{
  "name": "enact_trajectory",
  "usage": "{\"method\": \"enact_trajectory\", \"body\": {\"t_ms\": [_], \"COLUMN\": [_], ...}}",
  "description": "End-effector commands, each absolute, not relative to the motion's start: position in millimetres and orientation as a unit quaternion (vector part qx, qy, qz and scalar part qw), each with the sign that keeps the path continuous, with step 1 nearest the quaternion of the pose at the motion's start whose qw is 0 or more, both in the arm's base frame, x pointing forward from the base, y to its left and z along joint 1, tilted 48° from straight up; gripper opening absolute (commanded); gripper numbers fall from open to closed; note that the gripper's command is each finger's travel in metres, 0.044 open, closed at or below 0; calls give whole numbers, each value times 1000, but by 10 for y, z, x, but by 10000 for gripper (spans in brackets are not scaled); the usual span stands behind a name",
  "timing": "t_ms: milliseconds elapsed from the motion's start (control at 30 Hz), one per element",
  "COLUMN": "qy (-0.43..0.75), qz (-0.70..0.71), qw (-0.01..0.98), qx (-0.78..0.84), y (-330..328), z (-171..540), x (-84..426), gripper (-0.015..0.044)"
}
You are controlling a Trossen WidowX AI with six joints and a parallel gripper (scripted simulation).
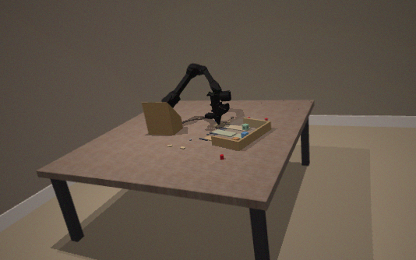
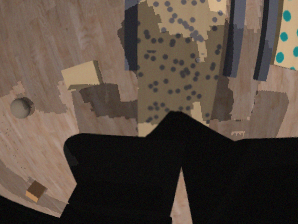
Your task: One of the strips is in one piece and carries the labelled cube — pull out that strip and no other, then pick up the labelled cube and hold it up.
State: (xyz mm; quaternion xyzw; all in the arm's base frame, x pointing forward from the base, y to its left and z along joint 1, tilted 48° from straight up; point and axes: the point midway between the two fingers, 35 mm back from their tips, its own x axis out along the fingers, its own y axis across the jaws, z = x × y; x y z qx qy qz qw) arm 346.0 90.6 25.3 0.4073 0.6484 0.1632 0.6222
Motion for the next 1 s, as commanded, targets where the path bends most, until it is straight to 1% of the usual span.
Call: {"method": "enact_trajectory", "body": {"t_ms": [0,967], "qy": [657,658], "qz": [166,166], "qw": [613,612], "qx": [405,406], "y": [992,1113], "z": [243,323], "x": [3328,2932], "gripper": [0,0]}}
